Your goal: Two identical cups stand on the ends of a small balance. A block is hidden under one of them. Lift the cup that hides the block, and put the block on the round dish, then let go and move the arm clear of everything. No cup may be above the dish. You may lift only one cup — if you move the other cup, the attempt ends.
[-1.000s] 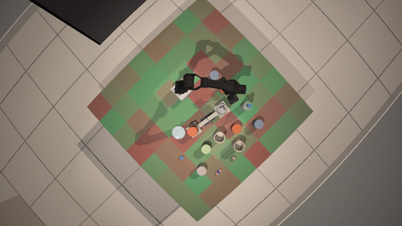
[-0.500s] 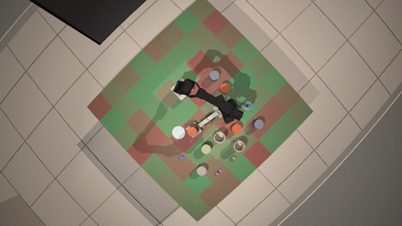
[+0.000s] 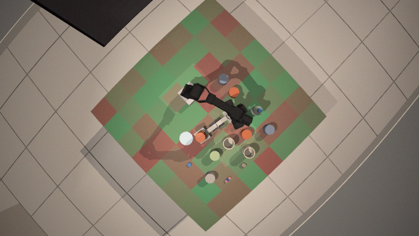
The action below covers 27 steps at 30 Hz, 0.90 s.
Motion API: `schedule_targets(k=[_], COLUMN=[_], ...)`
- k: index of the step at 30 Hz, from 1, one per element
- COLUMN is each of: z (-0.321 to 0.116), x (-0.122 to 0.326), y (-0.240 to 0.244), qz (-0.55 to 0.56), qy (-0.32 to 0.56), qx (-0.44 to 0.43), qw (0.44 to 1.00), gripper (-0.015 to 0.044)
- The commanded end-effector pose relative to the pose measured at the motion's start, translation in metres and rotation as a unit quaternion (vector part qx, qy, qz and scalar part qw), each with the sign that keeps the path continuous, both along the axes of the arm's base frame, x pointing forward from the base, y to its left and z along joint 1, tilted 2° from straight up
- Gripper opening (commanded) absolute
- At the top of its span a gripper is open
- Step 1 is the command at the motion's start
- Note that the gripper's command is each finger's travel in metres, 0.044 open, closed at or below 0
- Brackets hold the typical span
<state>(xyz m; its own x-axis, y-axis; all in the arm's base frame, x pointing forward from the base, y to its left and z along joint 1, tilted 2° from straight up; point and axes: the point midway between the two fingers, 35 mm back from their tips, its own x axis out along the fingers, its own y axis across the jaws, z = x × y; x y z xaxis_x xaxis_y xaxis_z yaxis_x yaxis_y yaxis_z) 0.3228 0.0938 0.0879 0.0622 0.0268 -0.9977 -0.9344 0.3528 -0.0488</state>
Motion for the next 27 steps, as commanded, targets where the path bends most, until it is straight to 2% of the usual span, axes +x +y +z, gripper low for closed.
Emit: schedule_targets(k=[1,15,19,26,27], z=[-0.008,-0.028,-0.028,-0.028,-0.028], x=[-0.001,0.000,0.000,0.000,0.000], y=[0.000,0.001,0.001,0.001,0.001], qz=[0.002,0.002,0.002,0.002,0.002], qy=[0.003,0.003,0.003,0.003,0.003], qx=[0.001,0.001,0.001,0.001,0.001], qw=[1.000,1.000,1.000,1.000,1.000], gripper=[0.0260,0.0260,0.0155,0.0108,0.0082])
